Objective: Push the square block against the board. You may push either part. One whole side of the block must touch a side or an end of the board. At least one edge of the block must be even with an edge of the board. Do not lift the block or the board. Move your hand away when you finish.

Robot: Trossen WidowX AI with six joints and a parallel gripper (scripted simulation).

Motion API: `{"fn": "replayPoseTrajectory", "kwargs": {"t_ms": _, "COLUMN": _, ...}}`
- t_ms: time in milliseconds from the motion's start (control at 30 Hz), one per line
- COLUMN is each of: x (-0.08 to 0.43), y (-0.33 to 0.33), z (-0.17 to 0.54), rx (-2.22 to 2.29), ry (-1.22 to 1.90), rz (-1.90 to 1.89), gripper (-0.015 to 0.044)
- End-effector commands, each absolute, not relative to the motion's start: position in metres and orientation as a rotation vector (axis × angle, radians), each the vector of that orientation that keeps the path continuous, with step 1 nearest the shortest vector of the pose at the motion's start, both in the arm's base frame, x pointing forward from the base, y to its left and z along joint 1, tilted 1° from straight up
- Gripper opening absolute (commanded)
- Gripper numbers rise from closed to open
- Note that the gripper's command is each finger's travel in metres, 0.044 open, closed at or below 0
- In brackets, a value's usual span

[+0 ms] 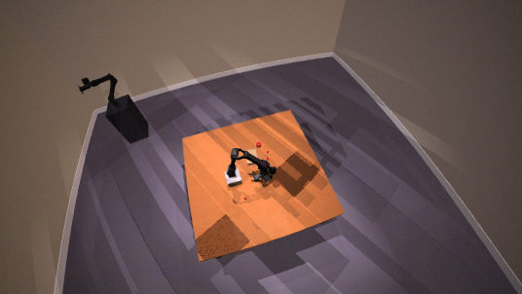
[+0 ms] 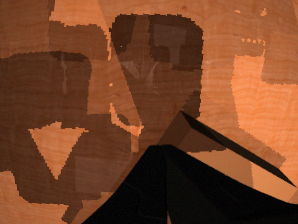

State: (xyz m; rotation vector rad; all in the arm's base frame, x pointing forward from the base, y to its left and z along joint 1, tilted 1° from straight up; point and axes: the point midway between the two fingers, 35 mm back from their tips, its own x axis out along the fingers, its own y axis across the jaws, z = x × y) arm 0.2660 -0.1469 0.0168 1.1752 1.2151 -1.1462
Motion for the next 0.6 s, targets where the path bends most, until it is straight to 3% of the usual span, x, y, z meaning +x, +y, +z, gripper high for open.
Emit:
{"fn": "replayPoseTrajectory", "kwargs": {"t_ms": 0, "x": 0.252, "y": -0.153, "z": 0.017, "rx": 1.298, "ry": 1.136, "rz": -1.259, "gripper": 0.0000}}
{"fn": "replayPoseTrajectory", "kwargs": {"t_ms": 567, "x": 0.219, "y": -0.163, "z": 0.014, "rx": 1.560, "ry": 0.933, "rz": -1.518, "gripper": 0.0000}}
